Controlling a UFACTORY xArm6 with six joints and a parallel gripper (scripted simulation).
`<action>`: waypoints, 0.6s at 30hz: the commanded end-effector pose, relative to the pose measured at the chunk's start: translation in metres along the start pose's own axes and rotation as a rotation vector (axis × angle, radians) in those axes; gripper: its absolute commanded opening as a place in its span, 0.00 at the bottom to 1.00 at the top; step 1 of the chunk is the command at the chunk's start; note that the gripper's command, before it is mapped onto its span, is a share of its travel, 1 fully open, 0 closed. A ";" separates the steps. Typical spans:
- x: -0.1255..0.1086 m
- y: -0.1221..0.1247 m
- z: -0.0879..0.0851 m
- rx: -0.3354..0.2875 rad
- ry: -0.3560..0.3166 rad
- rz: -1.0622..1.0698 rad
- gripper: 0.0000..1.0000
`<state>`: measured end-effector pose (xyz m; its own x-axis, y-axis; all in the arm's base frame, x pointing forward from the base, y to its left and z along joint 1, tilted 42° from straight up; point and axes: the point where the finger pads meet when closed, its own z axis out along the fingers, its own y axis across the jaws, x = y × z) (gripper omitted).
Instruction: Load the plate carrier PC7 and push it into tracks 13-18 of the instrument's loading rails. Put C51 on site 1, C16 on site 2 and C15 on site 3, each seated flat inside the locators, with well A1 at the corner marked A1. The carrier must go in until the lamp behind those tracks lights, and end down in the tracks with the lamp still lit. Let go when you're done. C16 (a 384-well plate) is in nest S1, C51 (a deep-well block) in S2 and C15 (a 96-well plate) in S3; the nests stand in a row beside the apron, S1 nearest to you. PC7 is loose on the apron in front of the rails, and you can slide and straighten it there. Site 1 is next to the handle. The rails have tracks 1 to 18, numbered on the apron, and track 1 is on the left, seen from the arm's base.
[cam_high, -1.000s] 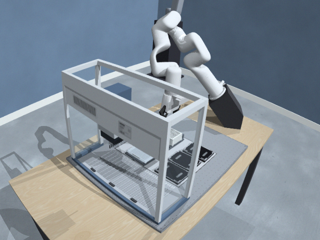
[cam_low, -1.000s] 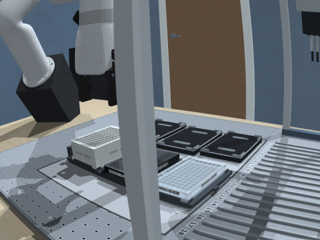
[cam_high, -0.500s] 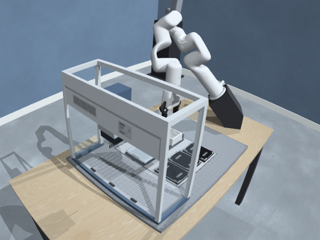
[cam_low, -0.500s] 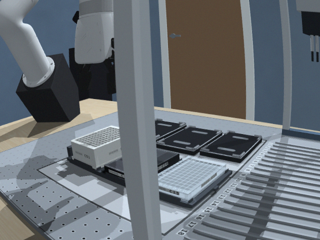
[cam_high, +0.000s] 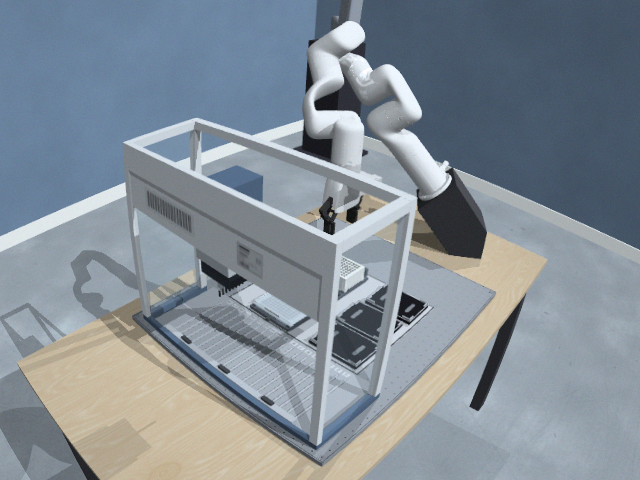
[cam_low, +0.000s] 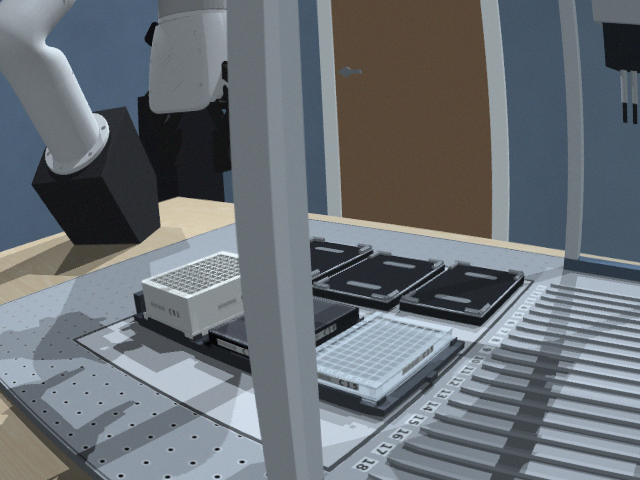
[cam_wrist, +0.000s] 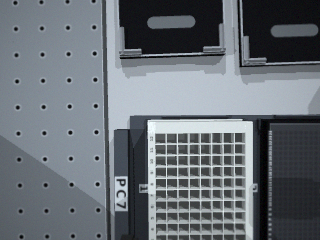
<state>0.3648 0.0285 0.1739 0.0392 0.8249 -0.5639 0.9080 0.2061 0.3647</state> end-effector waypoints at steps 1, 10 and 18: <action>0.000 0.001 -0.001 -0.002 0.001 0.001 1.00; 0.010 0.011 0.003 -0.002 0.001 -0.012 1.00; 0.030 0.032 0.012 -0.002 0.001 -0.012 1.00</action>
<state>0.3891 0.0476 0.1623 0.0249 0.8230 -0.5675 0.9085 0.2183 0.3564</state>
